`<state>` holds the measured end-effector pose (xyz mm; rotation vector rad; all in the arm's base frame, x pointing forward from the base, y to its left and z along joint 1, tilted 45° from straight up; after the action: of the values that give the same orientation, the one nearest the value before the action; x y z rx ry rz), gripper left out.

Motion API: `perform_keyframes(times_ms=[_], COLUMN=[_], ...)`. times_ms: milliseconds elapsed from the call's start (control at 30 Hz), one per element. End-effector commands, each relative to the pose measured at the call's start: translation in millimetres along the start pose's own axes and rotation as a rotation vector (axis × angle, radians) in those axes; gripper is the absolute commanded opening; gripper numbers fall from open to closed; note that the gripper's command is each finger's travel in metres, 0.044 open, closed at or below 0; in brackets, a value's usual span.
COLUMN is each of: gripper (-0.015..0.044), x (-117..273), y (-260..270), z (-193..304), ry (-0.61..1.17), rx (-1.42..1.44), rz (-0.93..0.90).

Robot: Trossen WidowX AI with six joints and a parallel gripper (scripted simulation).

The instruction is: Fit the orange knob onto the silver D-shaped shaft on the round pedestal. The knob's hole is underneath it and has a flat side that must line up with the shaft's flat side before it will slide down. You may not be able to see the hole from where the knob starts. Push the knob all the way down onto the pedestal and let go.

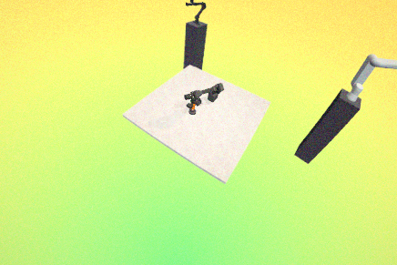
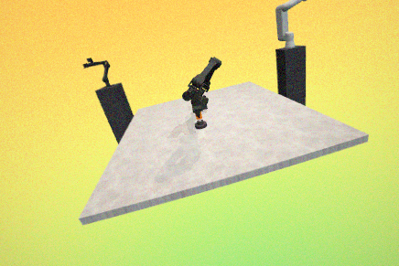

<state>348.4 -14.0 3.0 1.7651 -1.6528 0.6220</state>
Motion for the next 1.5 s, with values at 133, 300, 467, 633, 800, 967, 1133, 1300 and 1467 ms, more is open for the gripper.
perform_keyframes(times_ms=[133, 300, 467, 633, 800, 967, 1133, 1300, 1467], gripper=[0.0000, 0.0000, 0.0000, 0.0000, 0.0000, 0.0000, 0.0000, 0.0000, 0.0000], x=[-1.6, -2.6, -3.3, -3.0, -3.4, -3.4, -3.8, 0.9, 0.8], y=[0.6, 0.4, 0.4, 0.4, 0.4, 0.4, 0.5, 0.1, -0.2], z=[0.1, 0.3, 0.4, 0.3, 0.2, 0.1, 0.0, -0.2, -0.4], ry=[-0.002, -0.003, -0.003, -0.003, -0.003, -0.003, -0.003, -0.002, -0.002], rx=[0.158, 0.158, 0.158, 0.158, 0.158, 0.158, 0.158, 0.158, 0.283], rz=[0.001, 0.001, 0.001, 0.001, 0.001, 0.001, 0.001, 0.001, 0.001])
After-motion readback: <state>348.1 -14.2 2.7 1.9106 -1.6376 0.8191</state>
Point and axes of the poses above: the point midway between the two fingers, 35 mm back from their tips, its own x axis back along the fingers, its own y axis across the jaws, z = x × y, the point moved 6 cm from there along x, back along the fingers, and after that the axes turned 11 degrees about -x, right-handed, at the moved point
